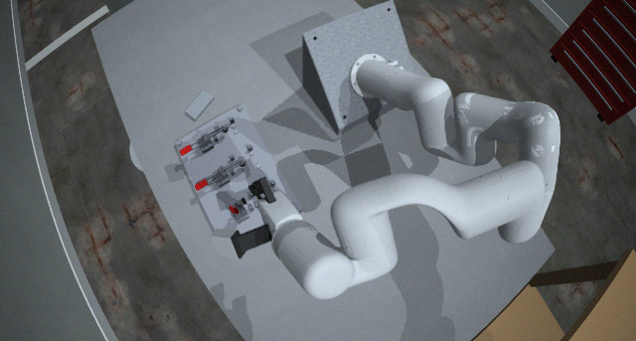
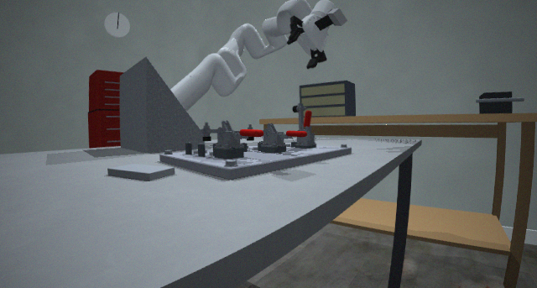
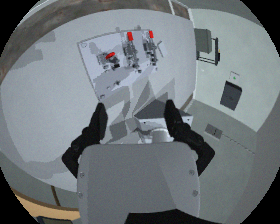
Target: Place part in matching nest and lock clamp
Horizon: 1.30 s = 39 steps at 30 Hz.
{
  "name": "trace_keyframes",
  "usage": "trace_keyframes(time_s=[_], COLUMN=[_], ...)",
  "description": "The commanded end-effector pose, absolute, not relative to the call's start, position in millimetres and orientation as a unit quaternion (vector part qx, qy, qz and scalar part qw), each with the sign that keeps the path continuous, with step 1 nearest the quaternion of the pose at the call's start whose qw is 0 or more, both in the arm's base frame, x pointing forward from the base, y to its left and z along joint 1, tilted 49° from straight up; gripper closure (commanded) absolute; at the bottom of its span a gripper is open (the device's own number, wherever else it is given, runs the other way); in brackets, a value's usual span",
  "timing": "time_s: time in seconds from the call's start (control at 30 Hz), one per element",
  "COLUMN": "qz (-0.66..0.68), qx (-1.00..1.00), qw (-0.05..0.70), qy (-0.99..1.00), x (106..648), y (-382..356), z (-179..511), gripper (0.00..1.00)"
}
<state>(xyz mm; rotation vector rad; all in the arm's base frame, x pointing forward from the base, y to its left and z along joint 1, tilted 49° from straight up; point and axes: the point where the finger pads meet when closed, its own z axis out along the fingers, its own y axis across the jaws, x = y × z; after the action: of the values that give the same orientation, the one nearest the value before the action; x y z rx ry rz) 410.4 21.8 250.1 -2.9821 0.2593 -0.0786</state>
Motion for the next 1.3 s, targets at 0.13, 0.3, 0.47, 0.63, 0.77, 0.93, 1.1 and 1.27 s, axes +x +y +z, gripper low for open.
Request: trace_keyframes(time_s=[0.13,0.3,0.47,0.63,0.77,0.93,1.1,1.27], qz=[0.023,0.025,0.047,0.069,0.087,0.106,0.127,0.151], qx=[-0.993,-0.991,-0.973,-0.947,-0.922,-0.892,-0.855,-0.807], qw=[0.027,0.029,0.048,0.064,0.073,0.082,0.089,0.095], qy=[0.115,0.126,0.221,0.307,0.37,0.431,0.494,0.562], x=[394.8,394.3,390.3,386.8,384.4,382.2,380.1,378.0], y=[0.4,0.5,1.2,2.1,3.0,3.9,4.9,6.2], z=[237.2,236.0,226.2,217.7,211.7,206.1,200.4,194.4], gripper=[0.0,0.0,0.0,0.0,0.0,0.0,0.0,0.0])
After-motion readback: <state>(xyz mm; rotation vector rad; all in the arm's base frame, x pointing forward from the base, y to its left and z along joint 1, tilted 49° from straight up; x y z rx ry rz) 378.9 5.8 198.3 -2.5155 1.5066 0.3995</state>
